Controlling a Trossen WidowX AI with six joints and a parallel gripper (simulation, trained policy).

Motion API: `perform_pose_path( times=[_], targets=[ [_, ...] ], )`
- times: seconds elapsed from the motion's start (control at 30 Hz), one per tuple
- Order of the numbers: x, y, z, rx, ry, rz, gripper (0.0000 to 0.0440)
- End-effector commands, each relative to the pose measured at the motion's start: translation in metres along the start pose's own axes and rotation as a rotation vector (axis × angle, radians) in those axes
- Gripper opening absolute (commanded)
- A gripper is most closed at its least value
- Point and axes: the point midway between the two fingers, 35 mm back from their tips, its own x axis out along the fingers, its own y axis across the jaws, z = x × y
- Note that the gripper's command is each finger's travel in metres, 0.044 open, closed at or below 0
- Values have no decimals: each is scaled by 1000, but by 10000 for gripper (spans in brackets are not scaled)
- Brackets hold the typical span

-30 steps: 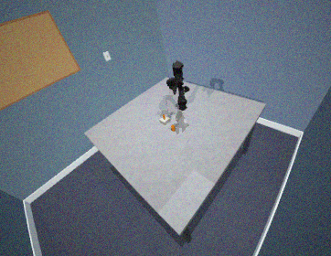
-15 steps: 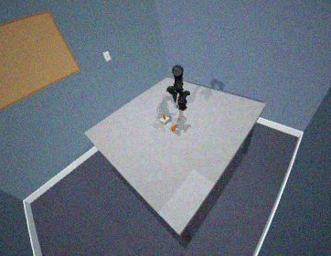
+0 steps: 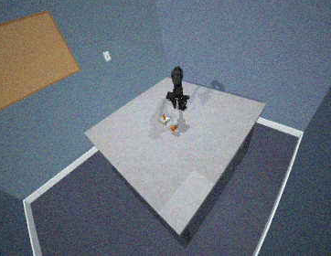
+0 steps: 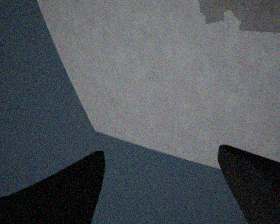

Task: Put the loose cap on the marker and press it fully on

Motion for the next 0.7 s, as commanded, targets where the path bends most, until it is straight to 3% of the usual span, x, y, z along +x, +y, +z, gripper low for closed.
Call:
perform_pose_path(
  times=[0.0,0.67],
  targets=[
    [10,-3,6,18,-28,-35,334],
    [52,-16,45,99,-185,-192,333]
  ],
)
